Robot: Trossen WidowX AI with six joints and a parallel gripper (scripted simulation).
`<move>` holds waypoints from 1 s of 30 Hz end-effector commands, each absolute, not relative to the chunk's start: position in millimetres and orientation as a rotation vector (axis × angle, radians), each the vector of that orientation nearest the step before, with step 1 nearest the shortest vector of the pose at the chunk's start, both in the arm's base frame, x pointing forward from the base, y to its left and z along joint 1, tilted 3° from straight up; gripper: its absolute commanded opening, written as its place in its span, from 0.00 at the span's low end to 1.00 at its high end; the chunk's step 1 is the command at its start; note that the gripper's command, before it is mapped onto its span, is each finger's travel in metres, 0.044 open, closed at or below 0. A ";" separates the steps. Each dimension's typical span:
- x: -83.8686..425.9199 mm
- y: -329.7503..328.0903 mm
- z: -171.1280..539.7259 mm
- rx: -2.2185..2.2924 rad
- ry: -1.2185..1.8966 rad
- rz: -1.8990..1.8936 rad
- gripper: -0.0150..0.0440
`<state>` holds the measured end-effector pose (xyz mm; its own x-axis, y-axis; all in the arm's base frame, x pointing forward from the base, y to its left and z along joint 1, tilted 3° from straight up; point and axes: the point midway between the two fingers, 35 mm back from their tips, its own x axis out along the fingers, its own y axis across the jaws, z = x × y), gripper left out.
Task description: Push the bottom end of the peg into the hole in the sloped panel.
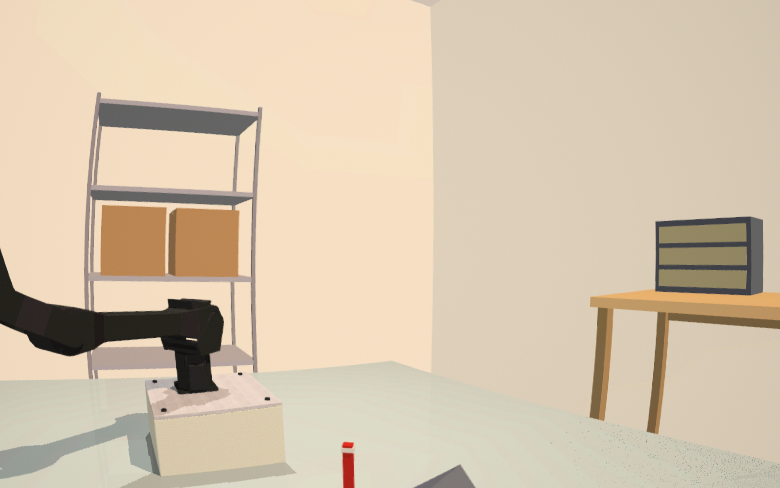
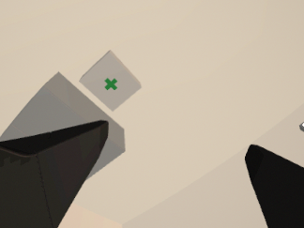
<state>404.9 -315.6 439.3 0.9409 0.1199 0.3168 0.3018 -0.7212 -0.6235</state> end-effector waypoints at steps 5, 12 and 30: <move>388.7 -315.7 458.6 -2.418 -0.284 -0.399 1.00; 333.1 -306.6 519.5 -2.556 -0.243 -0.630 1.00; 190.7 -218.3 638.8 -2.889 -0.159 -1.225 1.00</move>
<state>216.2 -244.3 620.8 0.7284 0.0633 0.6822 0.1396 -0.9885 -0.0574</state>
